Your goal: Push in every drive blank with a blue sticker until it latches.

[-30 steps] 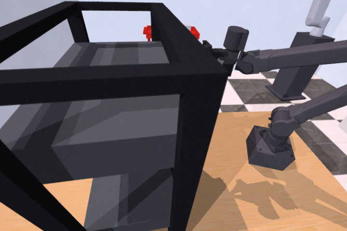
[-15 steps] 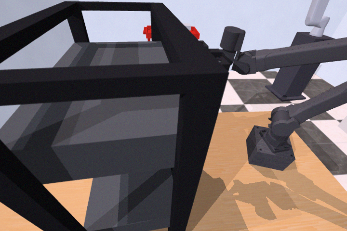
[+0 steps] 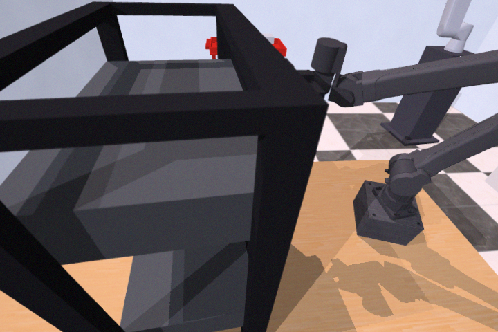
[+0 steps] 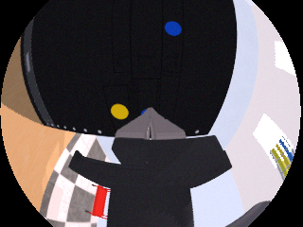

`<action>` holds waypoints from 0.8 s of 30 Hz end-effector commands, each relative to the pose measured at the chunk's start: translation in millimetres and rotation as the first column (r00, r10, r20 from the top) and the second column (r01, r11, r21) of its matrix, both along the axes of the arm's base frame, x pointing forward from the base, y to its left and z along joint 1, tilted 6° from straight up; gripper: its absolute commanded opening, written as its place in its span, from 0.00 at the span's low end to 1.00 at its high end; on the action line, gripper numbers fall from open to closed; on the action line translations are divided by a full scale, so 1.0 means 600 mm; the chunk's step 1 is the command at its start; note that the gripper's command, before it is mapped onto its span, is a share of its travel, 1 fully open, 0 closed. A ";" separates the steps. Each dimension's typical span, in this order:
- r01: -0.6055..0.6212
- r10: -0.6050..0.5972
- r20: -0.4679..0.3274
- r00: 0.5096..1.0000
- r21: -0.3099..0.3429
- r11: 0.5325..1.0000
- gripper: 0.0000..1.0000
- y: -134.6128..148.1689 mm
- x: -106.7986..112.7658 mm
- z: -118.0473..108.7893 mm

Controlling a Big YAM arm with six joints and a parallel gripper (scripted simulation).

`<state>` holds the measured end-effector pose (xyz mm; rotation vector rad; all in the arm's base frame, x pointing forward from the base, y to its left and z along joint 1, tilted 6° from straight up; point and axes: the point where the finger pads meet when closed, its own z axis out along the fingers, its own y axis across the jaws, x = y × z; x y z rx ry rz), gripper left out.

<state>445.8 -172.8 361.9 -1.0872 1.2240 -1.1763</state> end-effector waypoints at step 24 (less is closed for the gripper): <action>-0.006 0.007 0.021 1.000 -0.022 1.000 0.00 -0.010 0.046 0.028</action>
